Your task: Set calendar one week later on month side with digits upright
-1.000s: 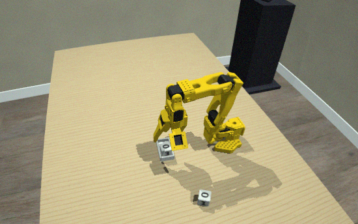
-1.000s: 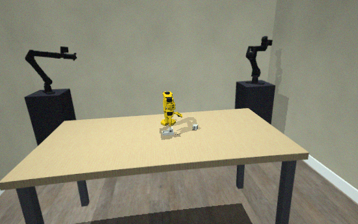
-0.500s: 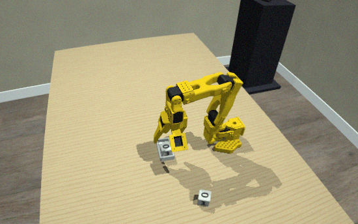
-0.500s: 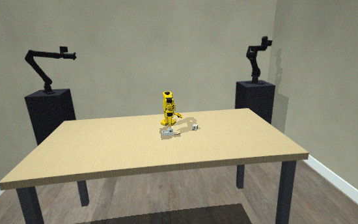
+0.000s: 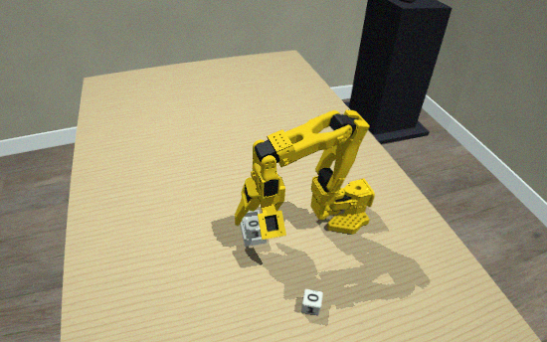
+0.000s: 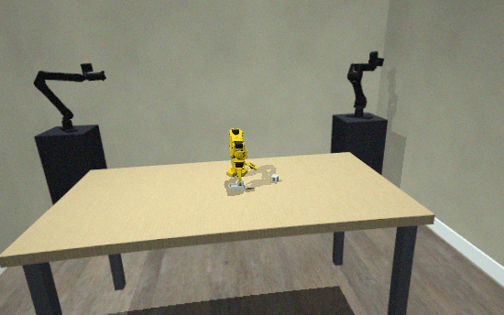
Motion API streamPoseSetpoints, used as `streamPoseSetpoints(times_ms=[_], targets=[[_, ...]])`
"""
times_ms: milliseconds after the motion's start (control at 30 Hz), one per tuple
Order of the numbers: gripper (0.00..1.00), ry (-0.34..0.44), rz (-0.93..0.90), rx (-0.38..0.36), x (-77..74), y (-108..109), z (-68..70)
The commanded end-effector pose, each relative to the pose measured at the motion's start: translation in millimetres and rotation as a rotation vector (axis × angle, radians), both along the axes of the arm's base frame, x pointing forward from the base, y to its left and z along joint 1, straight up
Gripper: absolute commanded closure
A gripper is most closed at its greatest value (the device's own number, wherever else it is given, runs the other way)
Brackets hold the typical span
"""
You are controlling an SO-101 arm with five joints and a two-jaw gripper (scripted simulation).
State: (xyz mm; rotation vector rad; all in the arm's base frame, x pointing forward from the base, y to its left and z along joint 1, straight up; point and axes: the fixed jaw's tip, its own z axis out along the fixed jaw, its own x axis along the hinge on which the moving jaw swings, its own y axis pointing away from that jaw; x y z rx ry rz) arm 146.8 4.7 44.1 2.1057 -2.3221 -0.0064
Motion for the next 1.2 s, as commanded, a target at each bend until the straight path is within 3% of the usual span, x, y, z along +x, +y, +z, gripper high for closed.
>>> streamPoseSetpoints(times_ms=[0, 467, 1167], targets=[[0.65, -0.023, -0.017, 0.002, 3.1, -0.9, -3.7], [0.65, -0.023, -0.017, 0.002, 2.0, -0.9, -15.5], [0.68, -0.023, -0.017, 0.002, 3.5, -1.1, -16.2]])
